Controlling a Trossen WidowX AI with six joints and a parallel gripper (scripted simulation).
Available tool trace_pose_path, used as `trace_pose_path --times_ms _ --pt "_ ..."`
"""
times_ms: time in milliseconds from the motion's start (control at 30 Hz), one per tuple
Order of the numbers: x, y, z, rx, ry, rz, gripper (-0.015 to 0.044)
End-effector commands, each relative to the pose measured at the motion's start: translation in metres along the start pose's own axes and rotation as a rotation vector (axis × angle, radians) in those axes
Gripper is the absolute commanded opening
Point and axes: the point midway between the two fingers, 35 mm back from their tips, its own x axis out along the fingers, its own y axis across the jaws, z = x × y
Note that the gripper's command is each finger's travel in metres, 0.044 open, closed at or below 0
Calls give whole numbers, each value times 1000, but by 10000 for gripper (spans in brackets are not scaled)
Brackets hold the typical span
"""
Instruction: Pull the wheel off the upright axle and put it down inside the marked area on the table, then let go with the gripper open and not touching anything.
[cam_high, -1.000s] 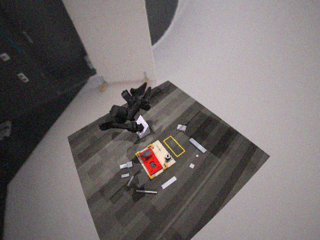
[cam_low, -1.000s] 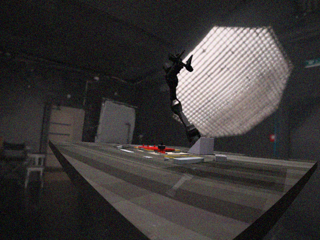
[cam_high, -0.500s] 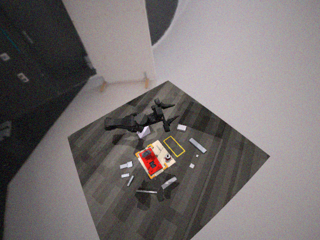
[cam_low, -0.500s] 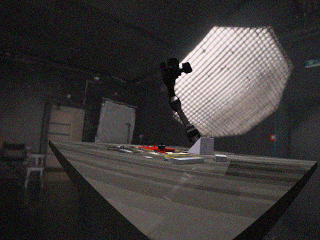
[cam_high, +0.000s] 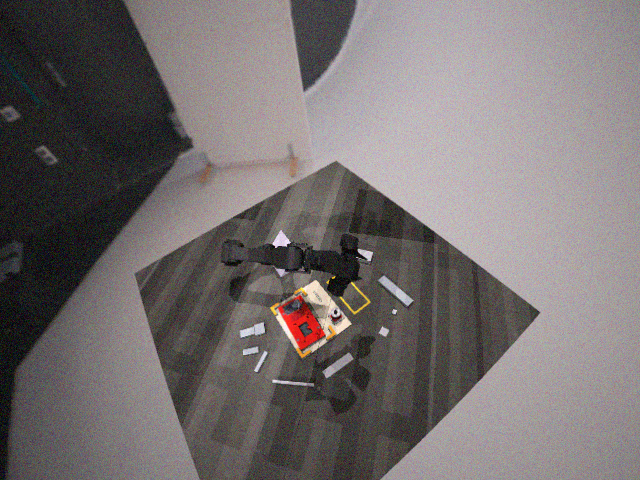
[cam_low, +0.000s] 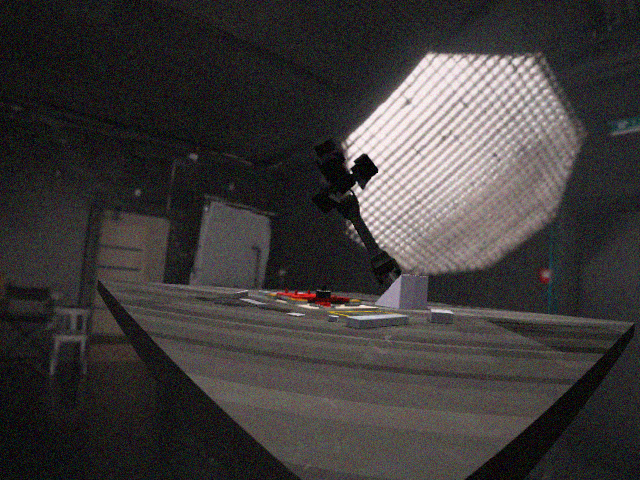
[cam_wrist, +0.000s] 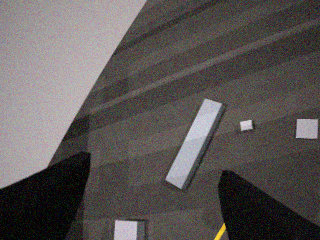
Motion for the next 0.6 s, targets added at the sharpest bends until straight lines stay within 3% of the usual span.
trace_pose_path --times_ms 0,400,567 --pt "19 -41 -24 101 134 -183 300" --pt "24 -149 -93 224 477 -770 300" --pt "23 -155 -95 222 493 -803 300"
